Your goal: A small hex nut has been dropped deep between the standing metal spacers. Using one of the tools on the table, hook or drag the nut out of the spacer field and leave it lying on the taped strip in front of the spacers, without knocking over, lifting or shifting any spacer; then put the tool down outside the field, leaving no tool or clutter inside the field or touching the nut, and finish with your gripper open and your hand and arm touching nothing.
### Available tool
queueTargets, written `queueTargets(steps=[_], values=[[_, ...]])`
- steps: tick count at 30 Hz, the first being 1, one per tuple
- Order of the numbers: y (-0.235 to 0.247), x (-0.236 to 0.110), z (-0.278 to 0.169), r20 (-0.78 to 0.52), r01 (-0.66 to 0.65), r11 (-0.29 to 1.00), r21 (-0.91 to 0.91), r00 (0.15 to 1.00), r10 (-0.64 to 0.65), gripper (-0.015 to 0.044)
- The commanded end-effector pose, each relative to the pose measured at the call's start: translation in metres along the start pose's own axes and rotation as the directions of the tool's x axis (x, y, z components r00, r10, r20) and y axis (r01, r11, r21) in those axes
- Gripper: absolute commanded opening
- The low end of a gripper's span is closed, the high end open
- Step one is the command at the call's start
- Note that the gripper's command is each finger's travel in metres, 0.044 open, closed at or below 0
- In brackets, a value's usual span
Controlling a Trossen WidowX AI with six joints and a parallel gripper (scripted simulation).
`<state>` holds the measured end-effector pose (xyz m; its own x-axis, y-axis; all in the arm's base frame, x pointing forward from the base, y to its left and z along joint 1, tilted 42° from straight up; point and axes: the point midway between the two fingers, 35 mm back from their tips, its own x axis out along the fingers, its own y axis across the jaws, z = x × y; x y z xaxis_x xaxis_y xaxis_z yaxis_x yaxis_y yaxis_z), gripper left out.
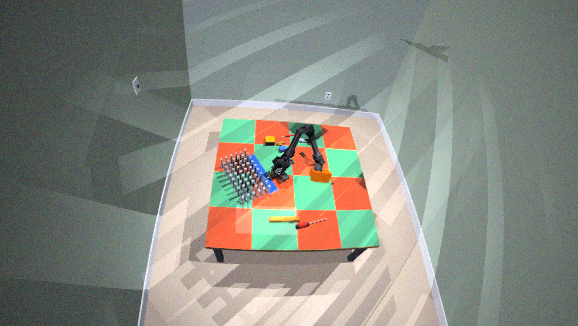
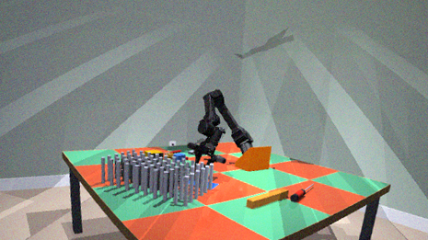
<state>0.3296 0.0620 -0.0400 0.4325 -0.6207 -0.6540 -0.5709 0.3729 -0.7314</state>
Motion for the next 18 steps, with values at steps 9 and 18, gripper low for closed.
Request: queueTargets(steps=[9, 18], values=[[-0.0018, 0.0010, 0.0089, 0.004, 0.005, 1.000, 0.009, 1.000, -0.006, 0.0000], [-0.0020, 0.0026, 0.0140, 0.004, 0.006, 1.000, 0.009, 1.000, -0.006, 0.0000]])
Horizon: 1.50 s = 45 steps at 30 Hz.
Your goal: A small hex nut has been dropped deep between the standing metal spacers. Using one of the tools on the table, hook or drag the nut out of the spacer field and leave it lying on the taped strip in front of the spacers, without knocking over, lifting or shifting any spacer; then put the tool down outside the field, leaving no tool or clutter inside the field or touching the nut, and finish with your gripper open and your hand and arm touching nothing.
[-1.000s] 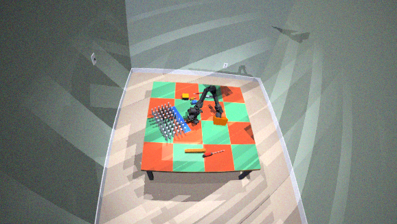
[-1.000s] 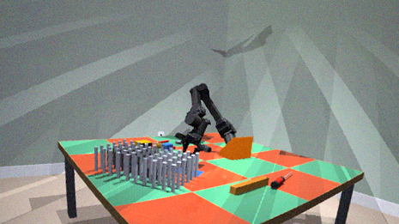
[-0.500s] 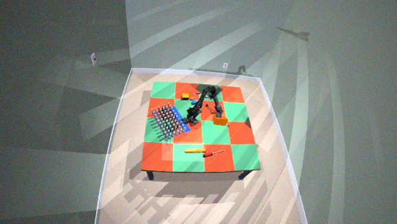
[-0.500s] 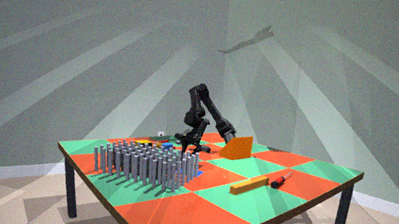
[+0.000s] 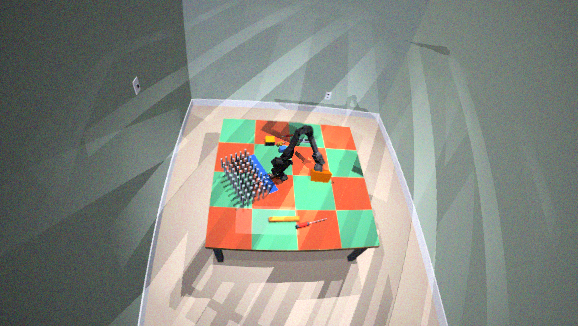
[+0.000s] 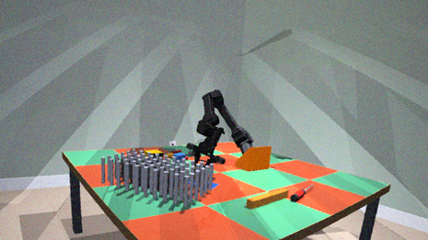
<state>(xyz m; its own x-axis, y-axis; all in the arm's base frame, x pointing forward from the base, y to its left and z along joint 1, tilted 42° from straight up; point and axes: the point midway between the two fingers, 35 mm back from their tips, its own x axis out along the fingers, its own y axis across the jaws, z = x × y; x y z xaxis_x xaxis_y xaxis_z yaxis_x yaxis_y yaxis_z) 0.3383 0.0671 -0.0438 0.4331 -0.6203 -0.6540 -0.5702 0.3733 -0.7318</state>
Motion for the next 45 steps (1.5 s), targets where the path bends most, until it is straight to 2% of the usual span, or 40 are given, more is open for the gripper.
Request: queueTargets(steps=[1, 45], values=[[-0.002, 0.000, 0.004, 0.003, 0.005, 1.000, 0.009, 1.000, -0.005, 0.0000], [0.001, 0.014, 0.019, 0.006, 0.004, 1.000, 0.006, 1.000, -0.004, 0.0000]])
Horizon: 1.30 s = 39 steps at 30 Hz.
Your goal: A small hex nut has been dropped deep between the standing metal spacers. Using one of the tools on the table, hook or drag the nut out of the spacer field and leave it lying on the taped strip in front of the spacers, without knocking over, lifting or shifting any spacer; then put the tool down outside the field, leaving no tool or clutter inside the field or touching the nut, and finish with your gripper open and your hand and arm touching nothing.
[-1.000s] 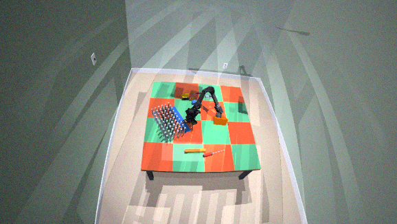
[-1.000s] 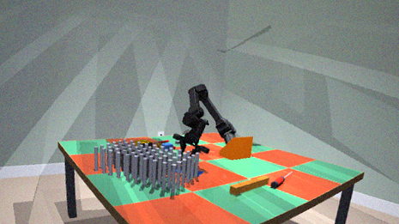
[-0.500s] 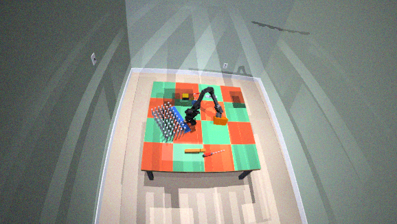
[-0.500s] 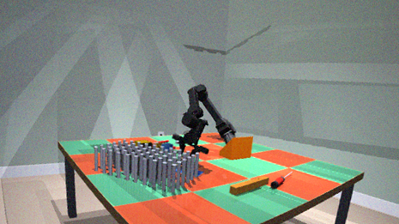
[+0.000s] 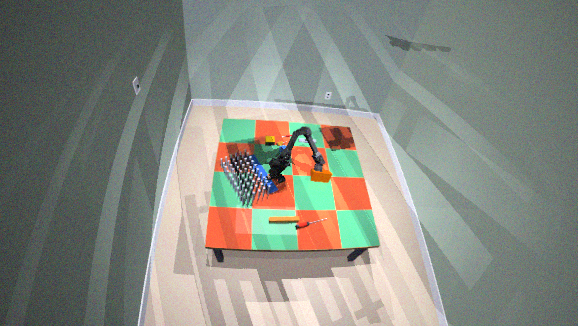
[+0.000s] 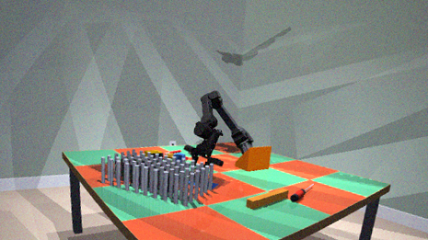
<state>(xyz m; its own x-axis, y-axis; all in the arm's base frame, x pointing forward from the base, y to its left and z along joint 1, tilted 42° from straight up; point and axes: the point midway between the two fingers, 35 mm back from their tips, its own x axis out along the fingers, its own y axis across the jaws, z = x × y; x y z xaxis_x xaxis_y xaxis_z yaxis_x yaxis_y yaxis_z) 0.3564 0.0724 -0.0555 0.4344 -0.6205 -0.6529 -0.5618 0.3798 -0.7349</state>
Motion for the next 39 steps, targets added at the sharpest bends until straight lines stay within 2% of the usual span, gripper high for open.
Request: queueTargets(steps=[1, 39], values=[[0.001, 0.002, 0.001, 0.005, 0.003, 1.000, -0.005, 1.000, -0.003, 0.0000], [0.005, 0.006, -0.015, 0.005, 0.002, 1.000, -0.007, 1.000, -0.002, 0.0000]])
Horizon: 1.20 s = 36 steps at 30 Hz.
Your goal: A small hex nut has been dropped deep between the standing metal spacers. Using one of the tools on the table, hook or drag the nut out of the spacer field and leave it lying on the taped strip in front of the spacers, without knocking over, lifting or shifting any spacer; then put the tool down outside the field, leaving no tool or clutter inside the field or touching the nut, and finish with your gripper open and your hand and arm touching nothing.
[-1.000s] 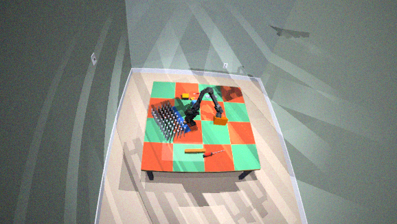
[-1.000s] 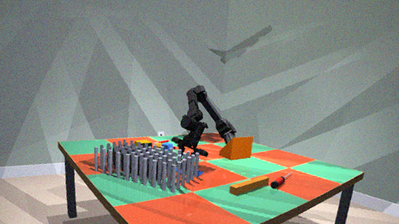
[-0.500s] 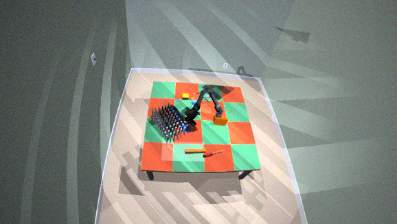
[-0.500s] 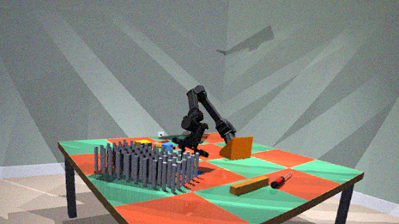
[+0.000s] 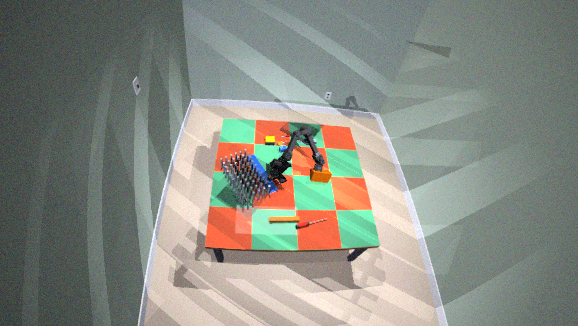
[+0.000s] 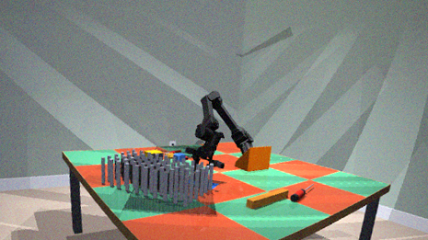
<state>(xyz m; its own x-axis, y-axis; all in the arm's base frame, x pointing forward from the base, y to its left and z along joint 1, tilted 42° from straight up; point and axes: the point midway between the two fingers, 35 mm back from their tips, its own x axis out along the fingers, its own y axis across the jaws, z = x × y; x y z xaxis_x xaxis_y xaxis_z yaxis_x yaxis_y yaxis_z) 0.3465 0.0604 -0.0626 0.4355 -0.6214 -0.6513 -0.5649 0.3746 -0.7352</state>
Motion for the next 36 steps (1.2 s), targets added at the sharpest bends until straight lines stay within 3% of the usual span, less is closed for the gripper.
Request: queueTargets(steps=[1, 36], values=[[-0.001, -0.002, -0.002, 0.005, 0.000, 1.000, -0.001, 1.000, 0.000, 0.0000], [0.000, -0.006, -0.021, 0.003, -0.001, 1.000, -0.004, 1.000, 0.001, 0.0000]])
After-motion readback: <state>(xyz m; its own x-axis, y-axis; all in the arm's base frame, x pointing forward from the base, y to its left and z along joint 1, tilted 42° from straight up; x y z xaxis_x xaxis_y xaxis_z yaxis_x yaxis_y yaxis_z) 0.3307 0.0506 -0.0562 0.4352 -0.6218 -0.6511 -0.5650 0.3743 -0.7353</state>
